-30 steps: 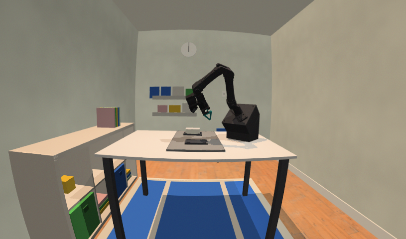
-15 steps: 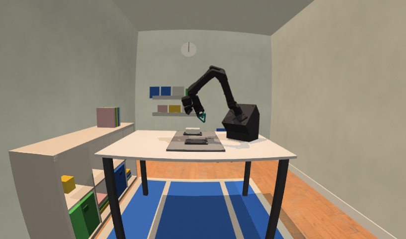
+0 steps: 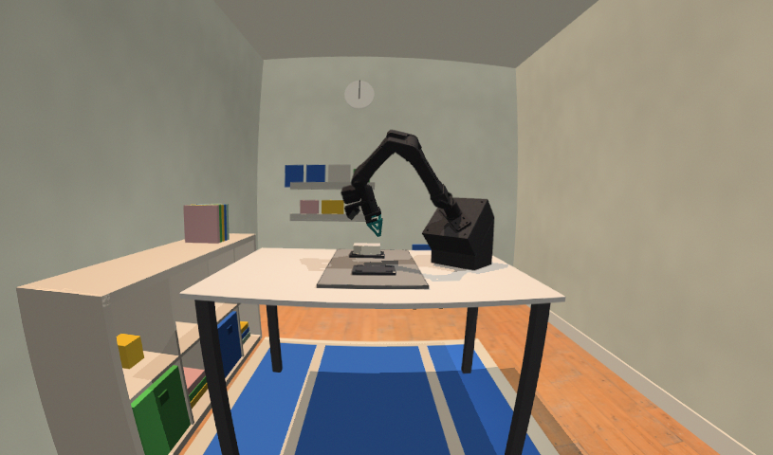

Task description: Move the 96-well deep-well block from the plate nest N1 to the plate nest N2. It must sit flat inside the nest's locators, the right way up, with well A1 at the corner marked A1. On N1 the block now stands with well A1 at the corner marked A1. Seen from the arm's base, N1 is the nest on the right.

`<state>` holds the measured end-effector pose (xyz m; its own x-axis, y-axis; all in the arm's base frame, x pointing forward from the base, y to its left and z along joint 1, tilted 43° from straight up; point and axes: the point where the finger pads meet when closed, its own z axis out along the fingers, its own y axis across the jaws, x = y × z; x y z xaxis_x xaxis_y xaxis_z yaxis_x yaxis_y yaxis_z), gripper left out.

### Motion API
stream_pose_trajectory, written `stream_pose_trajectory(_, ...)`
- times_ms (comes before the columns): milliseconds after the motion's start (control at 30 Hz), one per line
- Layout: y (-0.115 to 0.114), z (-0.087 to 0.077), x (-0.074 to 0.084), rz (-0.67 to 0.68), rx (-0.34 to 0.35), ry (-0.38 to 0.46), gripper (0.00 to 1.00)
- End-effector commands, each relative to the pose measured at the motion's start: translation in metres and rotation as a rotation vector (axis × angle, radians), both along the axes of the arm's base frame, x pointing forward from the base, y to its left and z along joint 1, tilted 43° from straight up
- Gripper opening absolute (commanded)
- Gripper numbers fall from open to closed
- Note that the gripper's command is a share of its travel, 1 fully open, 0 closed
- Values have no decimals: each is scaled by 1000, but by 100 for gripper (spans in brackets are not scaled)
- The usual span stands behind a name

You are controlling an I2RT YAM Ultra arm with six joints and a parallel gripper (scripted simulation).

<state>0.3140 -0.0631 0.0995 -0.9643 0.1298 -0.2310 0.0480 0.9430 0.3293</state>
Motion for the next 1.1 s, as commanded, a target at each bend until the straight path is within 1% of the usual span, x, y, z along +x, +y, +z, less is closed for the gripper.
stream_pose_trajectory(0,-12,1,14,0,11,-54,100)
stream_pose_trajectory(67,-17,-1,18,0,11,-54,100)
stream_pose_trajectory(133,-25,-5,23,-14,51,-96,100)
stream_pose_trajectory(267,-39,-13,33,-14,50,-96,100)
stream_pose_trajectory(333,-47,-17,37,-29,86,-143,100)
stream_pose_trajectory(400,-55,-22,40,-29,86,-143,100)
stream_pose_trajectory(467,-55,-22,40,-29,86,-143,100)
stream_pose_trajectory(500,-59,-24,42,-29,86,-143,100)
stream_pose_trajectory(567,-68,-28,46,-46,117,-195,100)
stream_pose_trajectory(733,-88,-39,53,-46,117,-195,100)
stream_pose_trajectory(800,-97,-44,55,-64,144,-252,100)
stream_pose_trajectory(933,-114,-54,58,-64,143,-252,100)
stream_pose_trajectory(1033,-114,-54,58,-64,143,-252,100)
stream_pose_trajectory(1067,-119,-56,59,-74,154,-282,100)
